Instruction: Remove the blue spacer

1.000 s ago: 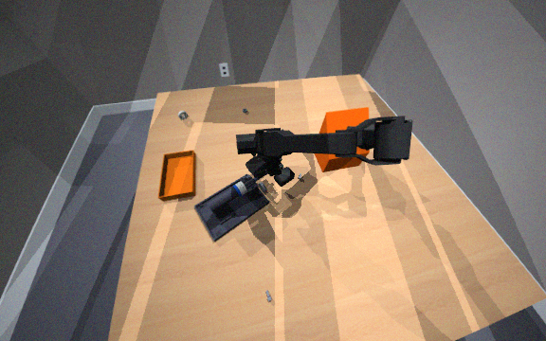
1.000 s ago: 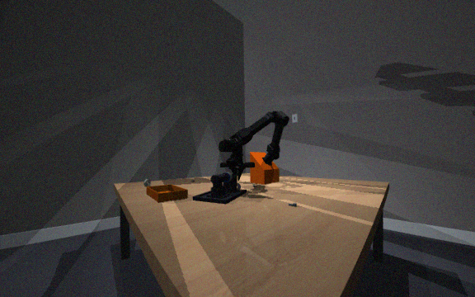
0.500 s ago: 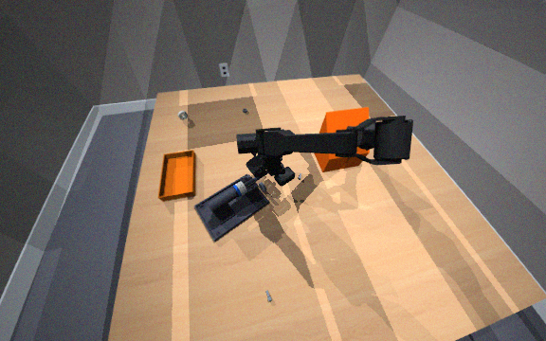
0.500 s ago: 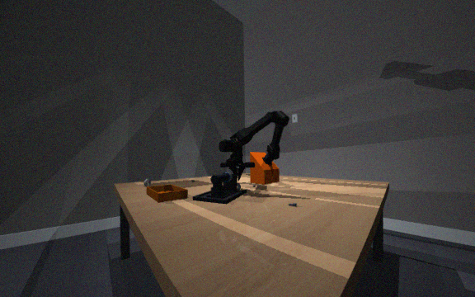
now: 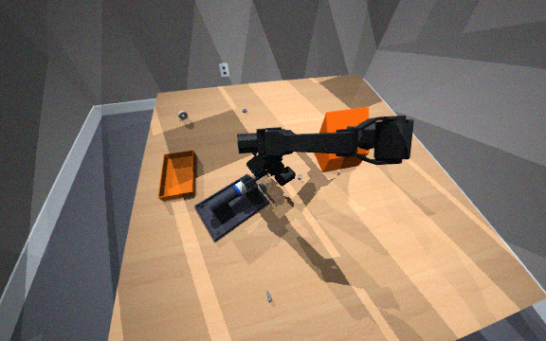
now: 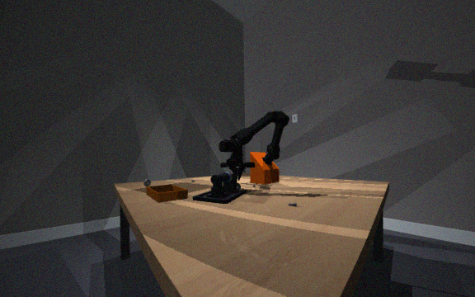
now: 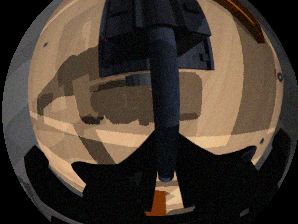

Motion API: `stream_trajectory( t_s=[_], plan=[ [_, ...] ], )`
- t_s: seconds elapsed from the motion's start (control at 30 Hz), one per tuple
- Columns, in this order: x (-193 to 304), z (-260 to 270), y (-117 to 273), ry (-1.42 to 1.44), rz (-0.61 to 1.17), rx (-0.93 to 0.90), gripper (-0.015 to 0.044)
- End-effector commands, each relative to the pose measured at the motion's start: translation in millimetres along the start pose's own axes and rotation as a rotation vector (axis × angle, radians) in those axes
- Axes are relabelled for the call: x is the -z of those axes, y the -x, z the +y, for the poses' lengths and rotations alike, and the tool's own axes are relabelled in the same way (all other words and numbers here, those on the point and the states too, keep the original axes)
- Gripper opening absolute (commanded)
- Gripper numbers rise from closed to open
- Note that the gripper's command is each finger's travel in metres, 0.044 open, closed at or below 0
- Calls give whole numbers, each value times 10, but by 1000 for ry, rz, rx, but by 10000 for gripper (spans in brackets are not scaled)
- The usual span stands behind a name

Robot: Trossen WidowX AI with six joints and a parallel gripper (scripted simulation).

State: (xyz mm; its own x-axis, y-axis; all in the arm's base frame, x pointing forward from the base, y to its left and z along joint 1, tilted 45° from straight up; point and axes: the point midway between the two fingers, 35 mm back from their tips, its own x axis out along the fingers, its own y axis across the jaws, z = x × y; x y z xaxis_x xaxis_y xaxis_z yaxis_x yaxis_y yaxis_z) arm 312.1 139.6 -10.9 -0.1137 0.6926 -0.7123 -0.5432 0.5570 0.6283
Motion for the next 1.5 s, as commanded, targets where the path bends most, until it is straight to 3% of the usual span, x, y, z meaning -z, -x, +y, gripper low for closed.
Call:
stream_trajectory(
  t_s=[0.0, 1.47],
  plan=[
    [14, 0, -1, 3, 2, 1, 0],
    [67, -1, -1, 3, 2, 1, 0]
  ],
)
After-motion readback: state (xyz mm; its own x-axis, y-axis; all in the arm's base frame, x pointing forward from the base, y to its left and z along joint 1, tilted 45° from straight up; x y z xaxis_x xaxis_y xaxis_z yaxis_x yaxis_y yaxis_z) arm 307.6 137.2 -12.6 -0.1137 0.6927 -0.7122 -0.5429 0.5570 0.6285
